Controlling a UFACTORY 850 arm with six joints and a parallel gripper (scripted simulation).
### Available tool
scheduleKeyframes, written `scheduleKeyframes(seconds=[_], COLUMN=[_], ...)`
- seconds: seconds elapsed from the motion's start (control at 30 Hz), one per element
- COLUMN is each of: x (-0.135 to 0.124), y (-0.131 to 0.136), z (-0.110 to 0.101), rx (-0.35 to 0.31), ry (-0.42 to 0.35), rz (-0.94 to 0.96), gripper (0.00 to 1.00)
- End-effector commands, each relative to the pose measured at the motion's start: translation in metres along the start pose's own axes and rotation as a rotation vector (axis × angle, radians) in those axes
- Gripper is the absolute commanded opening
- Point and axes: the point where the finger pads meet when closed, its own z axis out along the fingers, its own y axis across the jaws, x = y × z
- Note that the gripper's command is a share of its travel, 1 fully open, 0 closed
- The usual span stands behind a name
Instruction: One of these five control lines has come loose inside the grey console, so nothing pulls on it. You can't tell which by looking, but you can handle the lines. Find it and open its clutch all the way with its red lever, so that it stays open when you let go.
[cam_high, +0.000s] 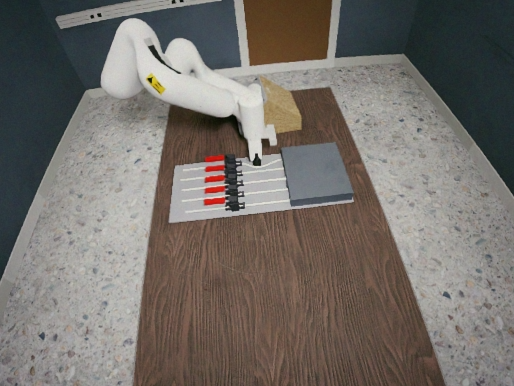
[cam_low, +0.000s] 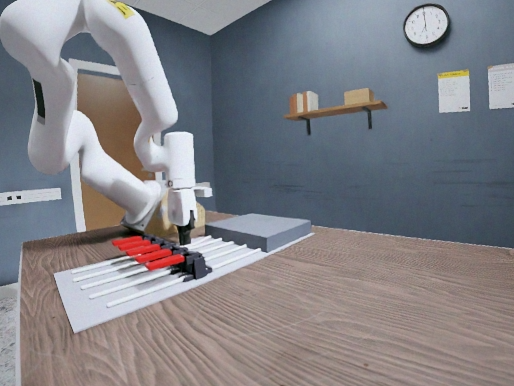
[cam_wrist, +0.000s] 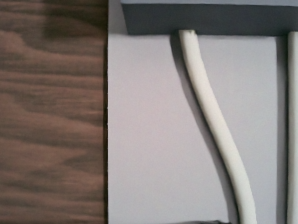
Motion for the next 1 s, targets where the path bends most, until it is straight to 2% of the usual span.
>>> scheduleKeyframes(seconds=[0.0, 0.97], x=[0.000, 0.000], y=[-0.002, -0.032], z=[0.000, 0.000], rx=[-0.001, -0.001], ry=[0.001, 0.001], rz=[0.000, 0.000], gripper=[0.00, 0.00])
